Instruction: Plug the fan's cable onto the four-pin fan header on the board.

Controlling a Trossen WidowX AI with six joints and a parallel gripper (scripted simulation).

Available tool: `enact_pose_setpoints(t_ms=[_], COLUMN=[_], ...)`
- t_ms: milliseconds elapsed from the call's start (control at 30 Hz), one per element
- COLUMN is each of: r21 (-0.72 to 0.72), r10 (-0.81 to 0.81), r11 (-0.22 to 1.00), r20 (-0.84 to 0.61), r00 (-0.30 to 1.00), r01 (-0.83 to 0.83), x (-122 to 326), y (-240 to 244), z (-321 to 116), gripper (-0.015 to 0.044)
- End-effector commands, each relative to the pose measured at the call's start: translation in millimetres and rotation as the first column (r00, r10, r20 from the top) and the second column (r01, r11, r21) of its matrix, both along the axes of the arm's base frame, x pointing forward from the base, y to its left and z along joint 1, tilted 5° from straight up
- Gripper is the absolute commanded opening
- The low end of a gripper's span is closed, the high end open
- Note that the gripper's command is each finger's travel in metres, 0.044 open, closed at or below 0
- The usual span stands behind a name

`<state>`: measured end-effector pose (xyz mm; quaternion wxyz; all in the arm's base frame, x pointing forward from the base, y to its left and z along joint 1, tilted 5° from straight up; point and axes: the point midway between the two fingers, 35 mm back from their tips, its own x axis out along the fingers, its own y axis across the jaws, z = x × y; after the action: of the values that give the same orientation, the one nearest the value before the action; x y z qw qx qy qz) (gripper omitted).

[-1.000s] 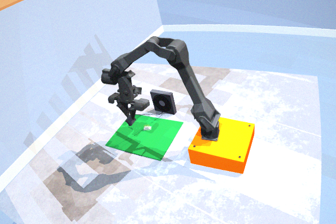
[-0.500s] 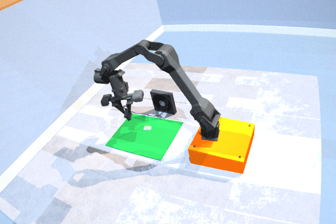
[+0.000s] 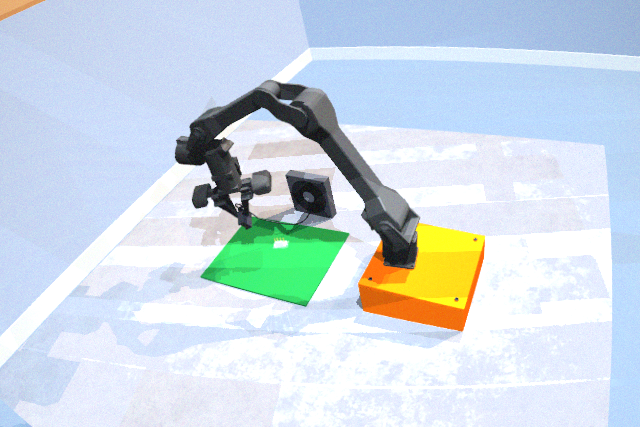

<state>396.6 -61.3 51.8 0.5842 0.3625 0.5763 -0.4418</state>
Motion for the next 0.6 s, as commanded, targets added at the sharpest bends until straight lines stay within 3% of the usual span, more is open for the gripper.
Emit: enact_pose_setpoints(t_ms=[0,567], r21=[-0.056,-0.284], r10=[0.008,0.041], r11=[0.998,0.958], r20=[0.001,0.024], r00=[1.0,0.999], r01=[-0.008,-0.033], x=[1,4], y=[1,-1], z=[-6,-26], gripper=[0.0,0.0])
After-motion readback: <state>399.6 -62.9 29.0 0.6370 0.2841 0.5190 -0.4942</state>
